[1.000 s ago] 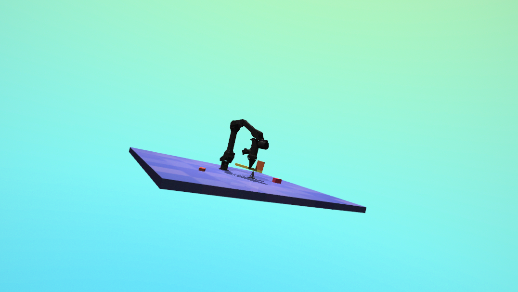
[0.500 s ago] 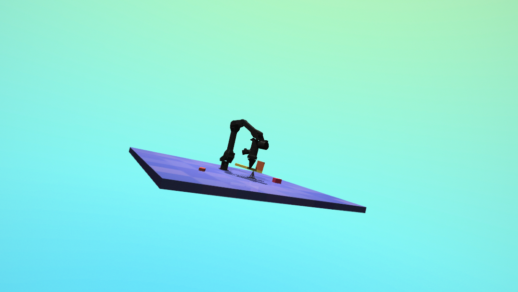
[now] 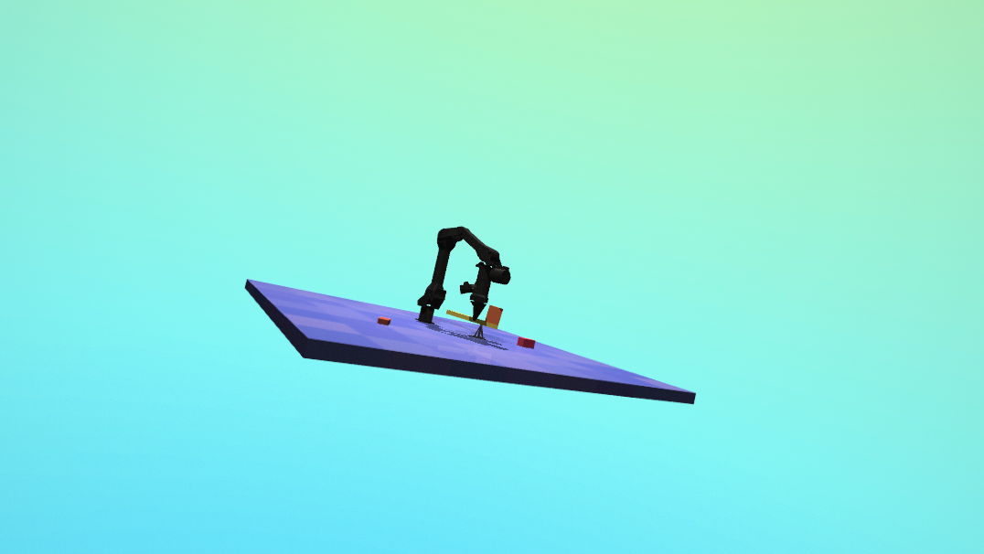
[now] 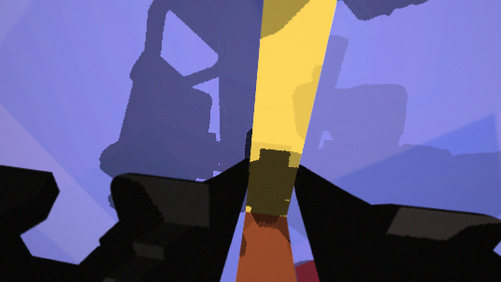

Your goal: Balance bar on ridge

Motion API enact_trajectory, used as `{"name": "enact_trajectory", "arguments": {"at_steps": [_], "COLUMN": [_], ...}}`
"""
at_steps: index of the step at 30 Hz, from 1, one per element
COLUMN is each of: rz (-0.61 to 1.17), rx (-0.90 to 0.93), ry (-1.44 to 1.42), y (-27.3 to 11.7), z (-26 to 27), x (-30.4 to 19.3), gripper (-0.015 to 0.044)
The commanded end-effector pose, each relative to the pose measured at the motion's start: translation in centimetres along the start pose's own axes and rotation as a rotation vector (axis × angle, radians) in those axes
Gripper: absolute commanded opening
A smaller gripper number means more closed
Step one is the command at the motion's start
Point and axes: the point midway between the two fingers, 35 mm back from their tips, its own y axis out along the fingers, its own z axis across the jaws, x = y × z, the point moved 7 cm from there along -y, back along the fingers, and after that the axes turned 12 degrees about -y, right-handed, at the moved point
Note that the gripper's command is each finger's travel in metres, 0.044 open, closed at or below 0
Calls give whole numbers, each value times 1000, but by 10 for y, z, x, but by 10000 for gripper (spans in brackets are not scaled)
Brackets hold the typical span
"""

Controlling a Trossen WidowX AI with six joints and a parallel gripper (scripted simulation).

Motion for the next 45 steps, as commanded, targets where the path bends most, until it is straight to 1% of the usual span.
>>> {"name": "enact_trajectory", "arguments": {"at_steps": [1,45], "rz": [1,1], "rx": [0,0], "ry": [4,4], "y": [1,5], "z": [0,0], "x": [0,0], "gripper": [0,0]}}
